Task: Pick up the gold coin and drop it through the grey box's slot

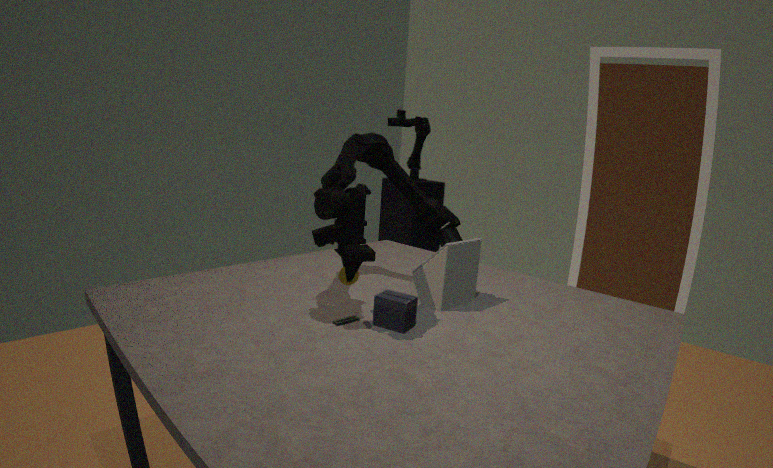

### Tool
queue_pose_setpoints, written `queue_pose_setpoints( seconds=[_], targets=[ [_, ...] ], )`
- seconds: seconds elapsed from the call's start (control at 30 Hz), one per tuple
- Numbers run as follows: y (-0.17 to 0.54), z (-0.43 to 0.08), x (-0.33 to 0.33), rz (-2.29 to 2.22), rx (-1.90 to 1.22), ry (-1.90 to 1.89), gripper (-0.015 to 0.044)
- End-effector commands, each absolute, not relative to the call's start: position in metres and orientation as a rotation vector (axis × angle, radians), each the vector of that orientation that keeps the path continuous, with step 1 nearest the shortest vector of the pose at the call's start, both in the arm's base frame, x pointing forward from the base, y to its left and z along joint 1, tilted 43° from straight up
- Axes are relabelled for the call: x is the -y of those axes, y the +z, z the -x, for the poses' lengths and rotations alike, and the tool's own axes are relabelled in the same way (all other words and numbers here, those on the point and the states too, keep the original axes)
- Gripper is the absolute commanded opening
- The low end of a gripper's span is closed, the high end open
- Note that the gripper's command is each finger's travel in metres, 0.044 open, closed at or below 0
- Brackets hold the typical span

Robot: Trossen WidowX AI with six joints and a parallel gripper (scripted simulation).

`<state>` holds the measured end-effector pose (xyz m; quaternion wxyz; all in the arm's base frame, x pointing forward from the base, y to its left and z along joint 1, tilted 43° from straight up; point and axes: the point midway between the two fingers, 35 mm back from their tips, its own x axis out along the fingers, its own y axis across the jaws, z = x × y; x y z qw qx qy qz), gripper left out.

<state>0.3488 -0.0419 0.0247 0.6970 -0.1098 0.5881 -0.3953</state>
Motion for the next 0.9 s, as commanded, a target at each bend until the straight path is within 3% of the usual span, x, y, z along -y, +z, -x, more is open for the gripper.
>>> queue_pose_setpoints(
  seconds=[0.0, 0.87],
  targets=[
    [0.0244, -0.3478, 0.04, 0.145, -1.252, -0.957, 0.0],
    [0.0223, -0.3432, 0.0378, -0.431, -0.832, -1.355, 0.0]
  ],
)
